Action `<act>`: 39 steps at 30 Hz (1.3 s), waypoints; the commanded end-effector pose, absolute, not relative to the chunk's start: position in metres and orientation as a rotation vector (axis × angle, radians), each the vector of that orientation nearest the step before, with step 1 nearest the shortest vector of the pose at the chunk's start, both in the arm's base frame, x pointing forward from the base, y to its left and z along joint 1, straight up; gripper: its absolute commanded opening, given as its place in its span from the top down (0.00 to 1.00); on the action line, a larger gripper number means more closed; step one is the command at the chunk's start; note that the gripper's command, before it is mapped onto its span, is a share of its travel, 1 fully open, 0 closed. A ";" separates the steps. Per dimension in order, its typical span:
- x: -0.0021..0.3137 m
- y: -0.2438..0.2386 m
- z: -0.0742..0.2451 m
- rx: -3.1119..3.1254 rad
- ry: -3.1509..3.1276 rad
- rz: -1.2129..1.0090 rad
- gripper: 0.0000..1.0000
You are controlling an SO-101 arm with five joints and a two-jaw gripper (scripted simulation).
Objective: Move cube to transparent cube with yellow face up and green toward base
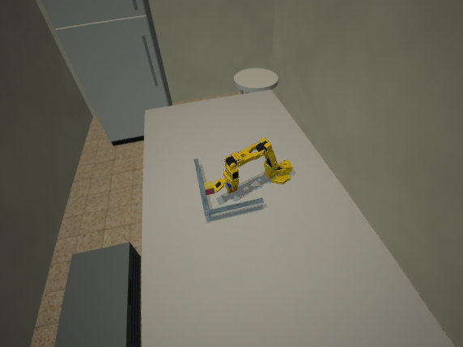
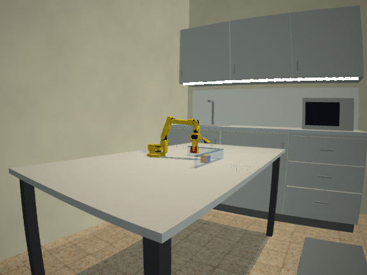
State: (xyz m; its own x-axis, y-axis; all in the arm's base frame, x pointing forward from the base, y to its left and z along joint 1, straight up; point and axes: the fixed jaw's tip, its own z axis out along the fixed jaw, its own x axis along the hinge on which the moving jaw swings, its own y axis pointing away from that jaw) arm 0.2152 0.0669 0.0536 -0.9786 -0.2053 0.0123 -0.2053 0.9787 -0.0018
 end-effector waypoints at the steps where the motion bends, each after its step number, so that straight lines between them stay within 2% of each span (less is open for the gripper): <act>1: 0.220 0.068 0.073 0.331 -3.176 -0.013 0.78; 39: 0.221 0.066 0.077 0.327 -3.183 -0.015 0.78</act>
